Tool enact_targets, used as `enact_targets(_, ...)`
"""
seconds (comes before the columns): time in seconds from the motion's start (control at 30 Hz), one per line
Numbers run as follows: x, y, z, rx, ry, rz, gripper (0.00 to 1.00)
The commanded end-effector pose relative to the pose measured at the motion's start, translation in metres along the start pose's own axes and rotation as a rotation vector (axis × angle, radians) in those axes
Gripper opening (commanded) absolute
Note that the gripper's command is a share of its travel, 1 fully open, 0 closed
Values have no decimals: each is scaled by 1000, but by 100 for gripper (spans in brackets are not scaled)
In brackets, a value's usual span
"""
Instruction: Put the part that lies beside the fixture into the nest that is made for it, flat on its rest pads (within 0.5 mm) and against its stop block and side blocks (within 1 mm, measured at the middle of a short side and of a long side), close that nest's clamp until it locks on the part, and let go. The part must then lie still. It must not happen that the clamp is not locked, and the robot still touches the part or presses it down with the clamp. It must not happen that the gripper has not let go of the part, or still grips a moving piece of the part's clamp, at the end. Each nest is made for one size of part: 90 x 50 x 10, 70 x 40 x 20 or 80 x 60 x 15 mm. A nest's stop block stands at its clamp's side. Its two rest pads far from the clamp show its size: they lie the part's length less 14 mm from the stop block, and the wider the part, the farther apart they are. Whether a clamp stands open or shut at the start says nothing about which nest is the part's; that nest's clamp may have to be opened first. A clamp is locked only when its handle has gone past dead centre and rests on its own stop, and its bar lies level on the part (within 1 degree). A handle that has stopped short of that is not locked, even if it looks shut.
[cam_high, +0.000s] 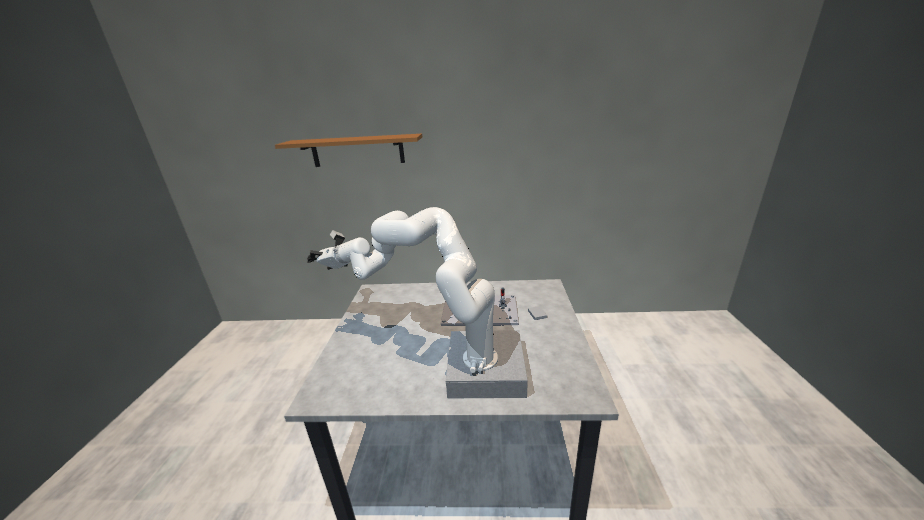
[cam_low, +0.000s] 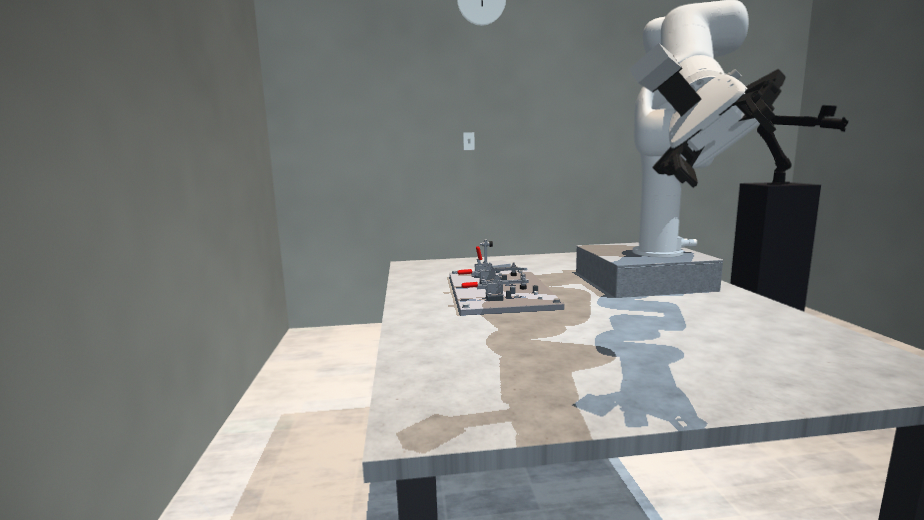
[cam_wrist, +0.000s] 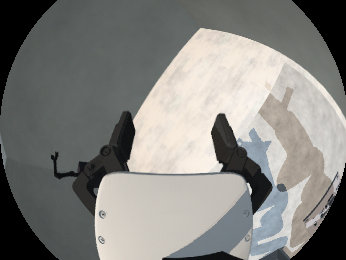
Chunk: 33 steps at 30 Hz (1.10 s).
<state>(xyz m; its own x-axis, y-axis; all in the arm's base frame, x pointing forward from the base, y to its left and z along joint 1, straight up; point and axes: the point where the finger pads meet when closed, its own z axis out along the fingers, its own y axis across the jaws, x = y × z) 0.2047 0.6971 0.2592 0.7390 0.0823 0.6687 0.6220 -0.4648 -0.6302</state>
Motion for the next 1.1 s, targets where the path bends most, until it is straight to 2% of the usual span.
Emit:
enact_targets(0.0,2,-2,-1,3,3,0,100)
enact_targets(0.57,2,-2,-1,3,3,0,100)
enact_targets(0.63,4,4,-1,-10,0,-1,100)
enact_targets(0.7,12,21,-4,-50,-10,-4,100)
enact_targets(0.77,25,55,-11,-125,-30,-6,100)
enact_targets(0.8,25,55,-11,-125,-30,-6,100)
enact_targets(0.83,33,77,-18,-175,-46,-7,100)
enact_targets(0.87,33,77,-18,-175,-46,-7,100)
enact_targets(0.9,42,104,-26,-232,-66,-5,100)
enact_targets(0.97,42,104,-26,-232,-66,-5,100)
enact_targets(1.0,50,133,-38,-296,-91,-1,100)
enact_targets(1.07,50,133,-38,-296,-91,-1,100)
